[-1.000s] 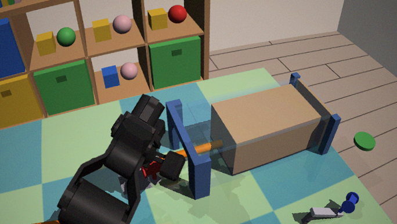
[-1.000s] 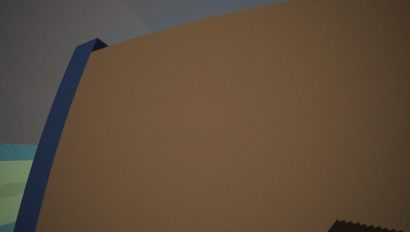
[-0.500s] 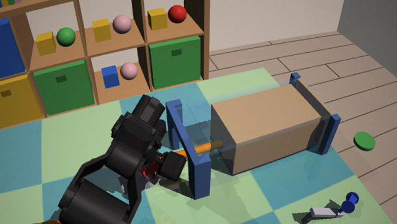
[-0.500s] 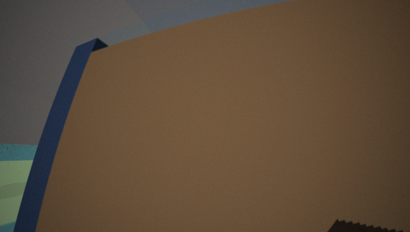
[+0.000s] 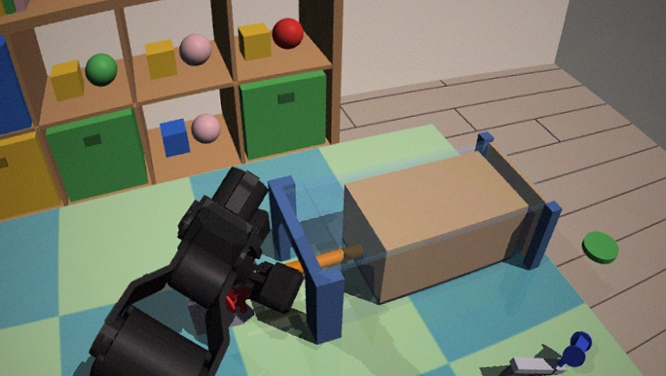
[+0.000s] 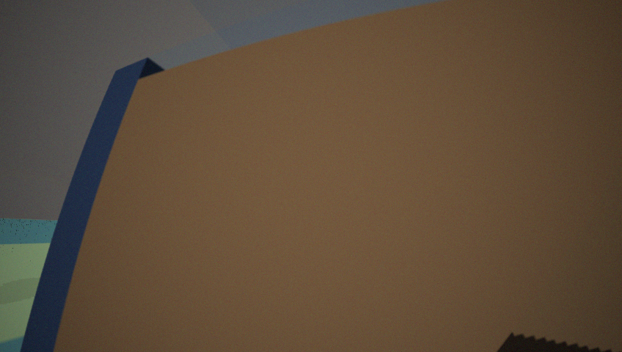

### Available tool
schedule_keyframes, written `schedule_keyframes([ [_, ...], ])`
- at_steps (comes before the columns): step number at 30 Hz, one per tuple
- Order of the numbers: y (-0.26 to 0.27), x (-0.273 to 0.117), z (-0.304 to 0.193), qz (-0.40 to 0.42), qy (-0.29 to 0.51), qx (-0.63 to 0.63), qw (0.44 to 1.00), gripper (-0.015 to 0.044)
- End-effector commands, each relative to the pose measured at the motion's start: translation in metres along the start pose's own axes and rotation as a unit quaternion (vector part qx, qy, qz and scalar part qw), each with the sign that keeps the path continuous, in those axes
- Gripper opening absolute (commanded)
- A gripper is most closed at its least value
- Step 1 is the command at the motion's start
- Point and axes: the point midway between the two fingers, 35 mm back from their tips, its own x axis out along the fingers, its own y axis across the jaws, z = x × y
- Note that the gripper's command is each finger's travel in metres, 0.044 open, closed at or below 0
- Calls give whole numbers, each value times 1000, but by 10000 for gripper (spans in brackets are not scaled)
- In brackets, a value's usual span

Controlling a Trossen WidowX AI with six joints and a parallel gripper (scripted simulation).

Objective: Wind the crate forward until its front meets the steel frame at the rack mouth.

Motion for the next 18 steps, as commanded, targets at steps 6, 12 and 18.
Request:
schedule_keyframes([
  [6,3,0,-2,10,2,-2,1000,0],
  [12,3,0,-2,10,2,-2,1000,0],
  [18,3,0,-2,10,2,-2,1000,0],
])
